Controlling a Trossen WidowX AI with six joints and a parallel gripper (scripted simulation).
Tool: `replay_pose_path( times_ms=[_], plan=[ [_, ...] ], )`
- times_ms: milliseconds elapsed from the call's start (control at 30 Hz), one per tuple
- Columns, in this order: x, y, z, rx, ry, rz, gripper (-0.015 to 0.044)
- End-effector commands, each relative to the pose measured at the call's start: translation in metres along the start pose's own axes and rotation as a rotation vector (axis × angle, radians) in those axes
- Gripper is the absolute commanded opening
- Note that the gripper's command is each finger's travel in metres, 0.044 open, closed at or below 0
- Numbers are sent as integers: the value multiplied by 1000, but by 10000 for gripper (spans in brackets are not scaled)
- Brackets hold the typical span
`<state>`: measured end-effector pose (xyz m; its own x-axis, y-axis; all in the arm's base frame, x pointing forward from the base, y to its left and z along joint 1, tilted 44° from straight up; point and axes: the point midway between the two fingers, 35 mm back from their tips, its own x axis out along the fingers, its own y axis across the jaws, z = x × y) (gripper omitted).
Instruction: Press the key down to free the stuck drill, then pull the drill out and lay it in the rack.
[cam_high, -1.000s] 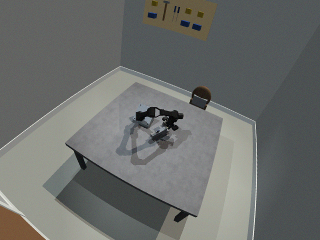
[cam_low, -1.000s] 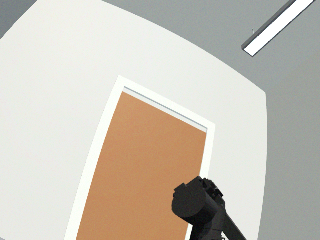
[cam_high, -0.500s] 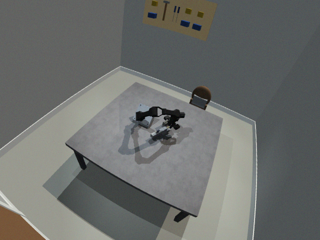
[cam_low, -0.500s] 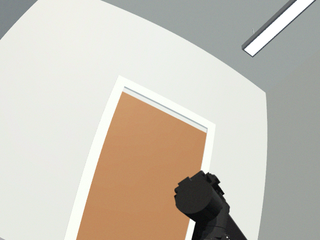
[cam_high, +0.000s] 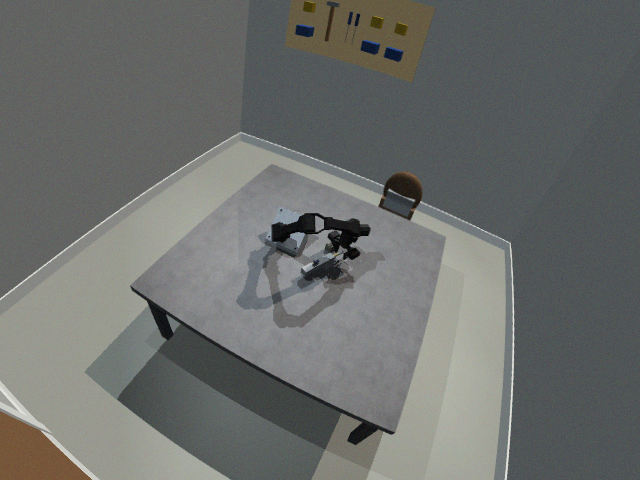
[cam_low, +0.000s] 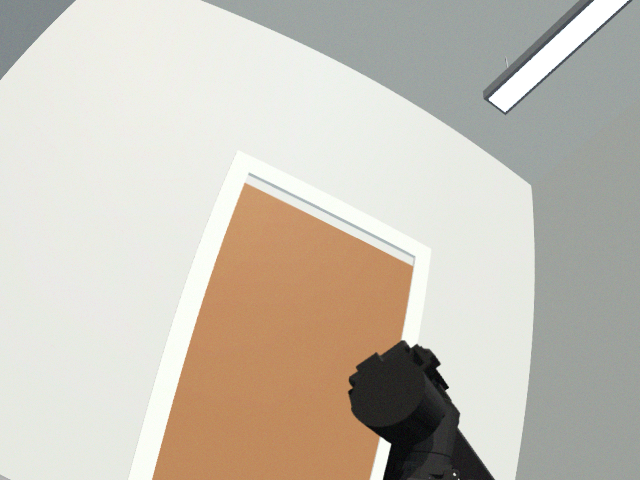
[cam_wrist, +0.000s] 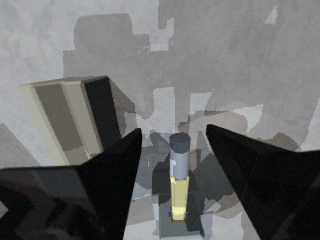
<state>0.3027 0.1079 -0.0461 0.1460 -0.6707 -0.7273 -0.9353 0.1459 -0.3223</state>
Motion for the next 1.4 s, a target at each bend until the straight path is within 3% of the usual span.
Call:
replay_pose_path(
  times_ms=[0, 67, 1267, 1367],
  plan=[
    [1, 0, -2, 0, -1, -1, 394],
    [1, 0, -3, 0, -1, -1, 440],
    [7, 0, -18, -1, 0, -1, 440],
    [5, -2, -15, 6, -5, -1, 361]
  ],
)
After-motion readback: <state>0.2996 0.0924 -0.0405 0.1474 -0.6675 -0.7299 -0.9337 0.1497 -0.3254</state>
